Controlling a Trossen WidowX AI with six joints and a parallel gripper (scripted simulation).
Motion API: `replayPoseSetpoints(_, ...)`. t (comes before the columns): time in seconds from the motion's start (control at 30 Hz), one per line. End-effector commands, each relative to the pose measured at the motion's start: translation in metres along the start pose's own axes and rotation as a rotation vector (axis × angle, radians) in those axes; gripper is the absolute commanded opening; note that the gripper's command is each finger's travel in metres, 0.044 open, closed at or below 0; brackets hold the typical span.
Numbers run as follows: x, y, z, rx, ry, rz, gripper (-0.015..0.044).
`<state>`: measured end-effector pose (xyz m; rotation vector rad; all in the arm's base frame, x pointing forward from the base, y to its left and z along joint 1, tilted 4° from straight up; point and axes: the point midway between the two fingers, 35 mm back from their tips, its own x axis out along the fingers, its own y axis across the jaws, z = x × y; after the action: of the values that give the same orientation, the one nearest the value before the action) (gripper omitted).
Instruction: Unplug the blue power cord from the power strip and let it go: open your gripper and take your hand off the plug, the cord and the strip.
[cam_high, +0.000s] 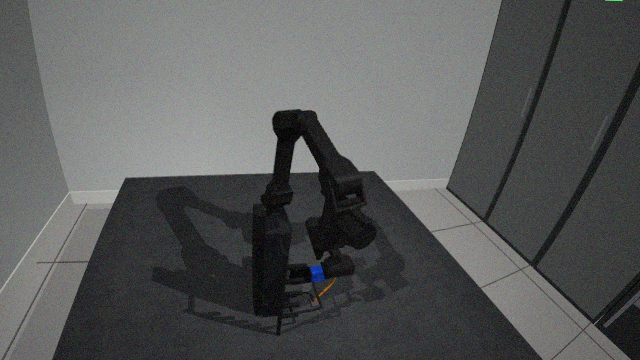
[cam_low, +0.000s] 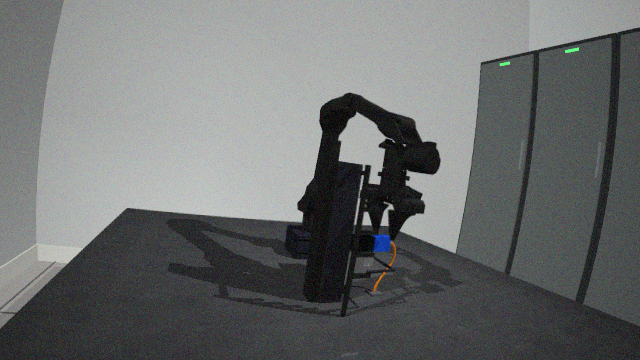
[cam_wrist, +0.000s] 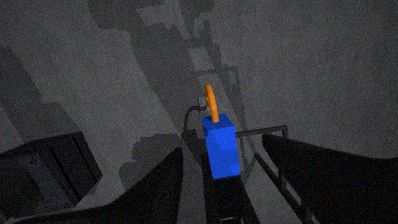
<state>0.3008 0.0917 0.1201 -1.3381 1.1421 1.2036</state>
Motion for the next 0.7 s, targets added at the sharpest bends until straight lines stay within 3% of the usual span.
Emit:
replayPoseSetpoints(0.0,-0.003,-0.001,0.012,-0.003,-0.003,-0.002,0.042)
replayPoseSetpoints(0.17,-0.012,0.0,0.057,-0.002,-0.007,-0.002,0.044)
replayPoseSetpoints(0.67,-0.013,0.0,0.059,-0.002,-0.007,-0.002,0.044)
